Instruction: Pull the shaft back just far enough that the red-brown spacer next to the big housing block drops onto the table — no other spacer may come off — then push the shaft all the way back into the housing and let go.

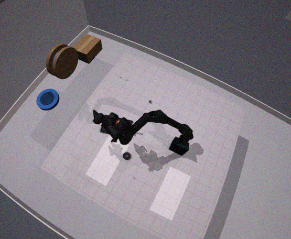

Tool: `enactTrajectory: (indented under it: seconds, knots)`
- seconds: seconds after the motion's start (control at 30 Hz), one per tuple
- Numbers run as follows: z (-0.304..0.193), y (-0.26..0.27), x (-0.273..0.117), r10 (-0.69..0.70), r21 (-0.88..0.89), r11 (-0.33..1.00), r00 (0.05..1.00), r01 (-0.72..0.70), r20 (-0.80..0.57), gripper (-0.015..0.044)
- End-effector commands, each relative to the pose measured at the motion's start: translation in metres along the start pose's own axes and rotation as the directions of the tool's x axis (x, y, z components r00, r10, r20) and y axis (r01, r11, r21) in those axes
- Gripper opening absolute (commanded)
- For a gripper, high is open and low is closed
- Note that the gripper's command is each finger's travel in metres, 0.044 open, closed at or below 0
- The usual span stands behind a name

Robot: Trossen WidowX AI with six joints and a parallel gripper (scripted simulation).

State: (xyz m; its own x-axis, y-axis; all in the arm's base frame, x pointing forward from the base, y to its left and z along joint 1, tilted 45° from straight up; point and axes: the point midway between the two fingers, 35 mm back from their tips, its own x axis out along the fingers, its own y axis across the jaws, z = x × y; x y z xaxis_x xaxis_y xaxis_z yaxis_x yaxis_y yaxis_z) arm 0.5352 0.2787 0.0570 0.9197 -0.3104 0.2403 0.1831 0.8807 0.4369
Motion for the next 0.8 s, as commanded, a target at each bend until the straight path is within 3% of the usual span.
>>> enactTrajectory:
  seconds: [0.0,0.33,0.57,0.77]
  knots:
    - [0.000,-0.001,0.001,0.000,0.008,1.000,1.000,0.000,-0.003,0.0426]
    - [0.025,-0.066,0.025,-0.060,0.433,0.889,0.976,0.148,-0.211,0.0440]
    - [0.046,-0.137,0.010,-0.166,0.666,0.634,0.910,0.394,-0.380,0.0440]
    - [0.057,-0.176,-0.009,-0.231,0.730,0.455,0.860,0.510,-0.456,0.0440]
